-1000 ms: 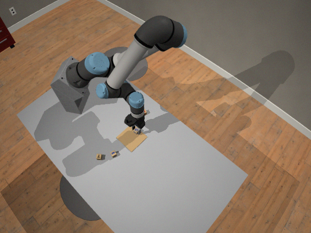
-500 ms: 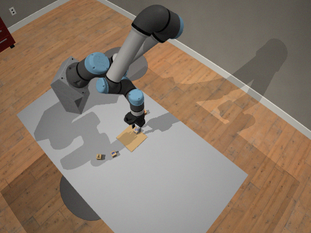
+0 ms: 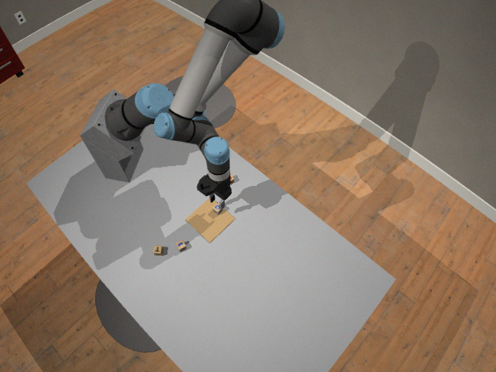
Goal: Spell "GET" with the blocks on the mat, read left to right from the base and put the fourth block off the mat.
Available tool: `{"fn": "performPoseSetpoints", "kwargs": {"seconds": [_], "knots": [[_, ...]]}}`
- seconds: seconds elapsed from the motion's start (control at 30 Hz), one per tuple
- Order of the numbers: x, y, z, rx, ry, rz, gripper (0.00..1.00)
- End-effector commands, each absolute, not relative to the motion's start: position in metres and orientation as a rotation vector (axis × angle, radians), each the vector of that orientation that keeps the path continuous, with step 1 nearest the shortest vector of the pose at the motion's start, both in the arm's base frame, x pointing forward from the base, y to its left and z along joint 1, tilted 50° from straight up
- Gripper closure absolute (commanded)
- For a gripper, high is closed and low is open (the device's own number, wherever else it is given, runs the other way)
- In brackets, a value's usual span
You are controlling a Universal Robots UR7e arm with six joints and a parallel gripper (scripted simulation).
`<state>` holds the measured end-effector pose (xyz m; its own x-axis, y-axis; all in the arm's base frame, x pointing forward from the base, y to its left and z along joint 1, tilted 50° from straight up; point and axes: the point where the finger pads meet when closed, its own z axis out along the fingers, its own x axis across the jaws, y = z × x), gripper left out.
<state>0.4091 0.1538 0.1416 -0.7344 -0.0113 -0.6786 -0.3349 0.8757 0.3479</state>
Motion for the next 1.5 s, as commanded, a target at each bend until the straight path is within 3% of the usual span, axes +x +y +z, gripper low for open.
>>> {"fn": "performPoseSetpoints", "kwargs": {"seconds": [0.0, 1.17, 1.2, 1.47], "knots": [[0.403, 0.15, 0.146, -0.248, 2.339, 0.602, 0.13], [0.389, 0.138, 0.162, -0.249, 2.339, 0.6, 0.13], [0.389, 0.139, 0.162, -0.249, 2.339, 0.6, 0.0], [0.389, 0.139, 0.162, -0.249, 2.34, 0.601, 0.0]]}}
